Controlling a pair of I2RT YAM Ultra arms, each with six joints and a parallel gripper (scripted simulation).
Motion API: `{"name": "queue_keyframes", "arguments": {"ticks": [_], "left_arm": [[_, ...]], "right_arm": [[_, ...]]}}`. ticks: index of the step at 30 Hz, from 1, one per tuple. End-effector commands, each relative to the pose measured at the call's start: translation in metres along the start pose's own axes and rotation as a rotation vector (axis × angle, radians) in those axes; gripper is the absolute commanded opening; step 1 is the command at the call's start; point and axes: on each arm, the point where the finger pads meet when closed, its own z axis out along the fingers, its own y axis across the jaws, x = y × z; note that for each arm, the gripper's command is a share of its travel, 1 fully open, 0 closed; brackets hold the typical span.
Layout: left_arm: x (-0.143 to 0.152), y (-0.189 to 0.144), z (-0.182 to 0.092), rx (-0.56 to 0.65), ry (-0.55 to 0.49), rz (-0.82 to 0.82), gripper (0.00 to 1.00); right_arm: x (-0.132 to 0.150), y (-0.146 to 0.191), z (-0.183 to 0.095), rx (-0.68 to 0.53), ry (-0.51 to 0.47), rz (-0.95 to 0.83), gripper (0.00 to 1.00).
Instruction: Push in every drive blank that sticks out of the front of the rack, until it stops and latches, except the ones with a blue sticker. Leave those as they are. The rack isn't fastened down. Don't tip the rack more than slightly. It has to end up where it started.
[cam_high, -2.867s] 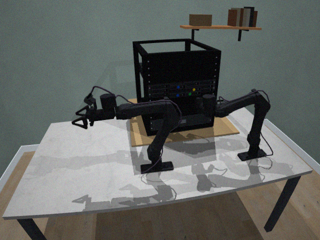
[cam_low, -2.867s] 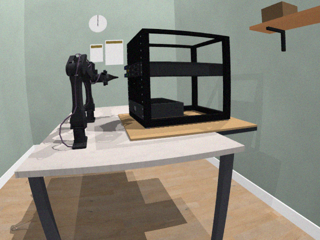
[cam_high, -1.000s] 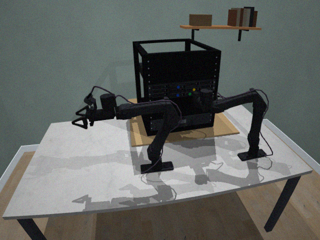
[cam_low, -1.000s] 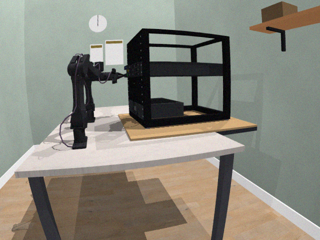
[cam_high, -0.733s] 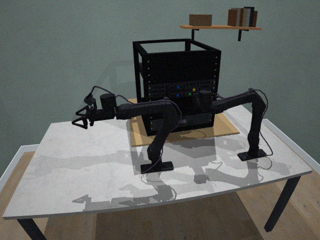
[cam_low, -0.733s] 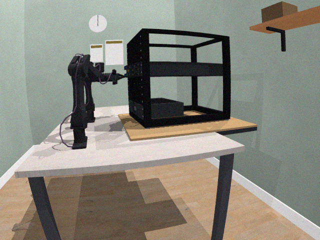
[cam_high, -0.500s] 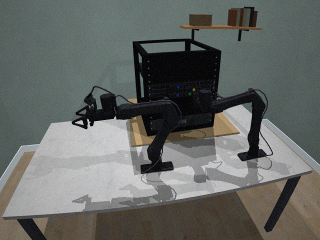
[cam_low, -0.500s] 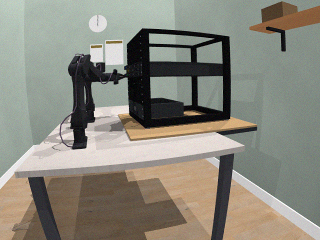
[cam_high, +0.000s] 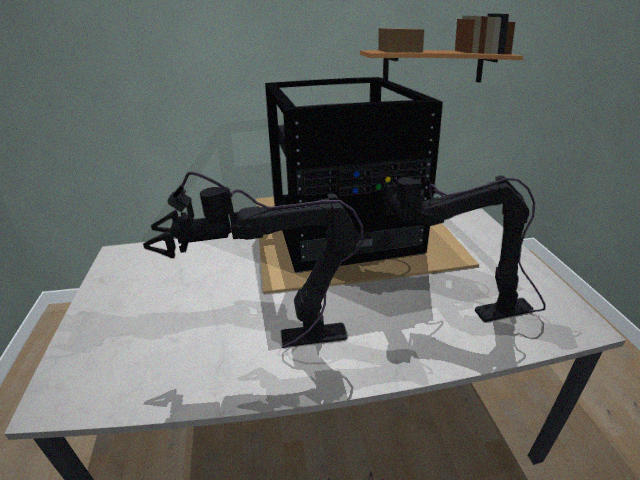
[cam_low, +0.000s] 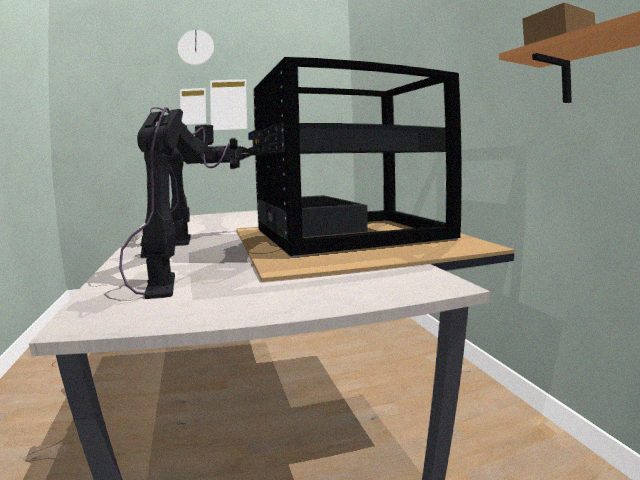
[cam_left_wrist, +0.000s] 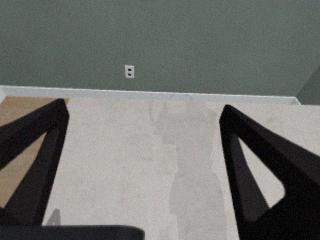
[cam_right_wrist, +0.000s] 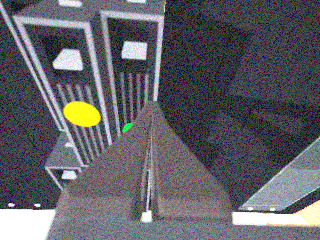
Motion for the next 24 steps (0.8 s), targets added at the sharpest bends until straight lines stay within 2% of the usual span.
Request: {"name": "queue_keyframes", "arguments": {"ticks": [1, 6, 12, 15, 24], "left_arm": [[-0.016, 0.003, -0.007, -0.015, -0.032, 0.009, 1.0], [-0.016, 0.003, -0.007, -0.015, -0.032, 0.009, 1.0], [-0.016, 0.003, -0.007, -0.015, -0.032, 0.009, 1.0], [-0.016, 0.003, -0.007, -0.015, -0.032, 0.009, 1.0], [-0.016, 0.003, -0.007, -0.015, -0.032, 0.009, 1.0]], "right_arm": [[-0.004, 0.027, 0.001, -0.028, 0.004, 0.04, 0.0], [0.001, 0.026, -0.003, -0.027, 0.014, 0.039, 0.0], [0.003, 0.013, 0.013, -0.012, 0.004, 0.008, 0.0], [-0.004, 0.027, 0.011, -0.028, 0.004, 0.038, 0.0], [-0.001, 0.026, 0.008, -0.028, 0.011, 0.038, 0.0]]}}
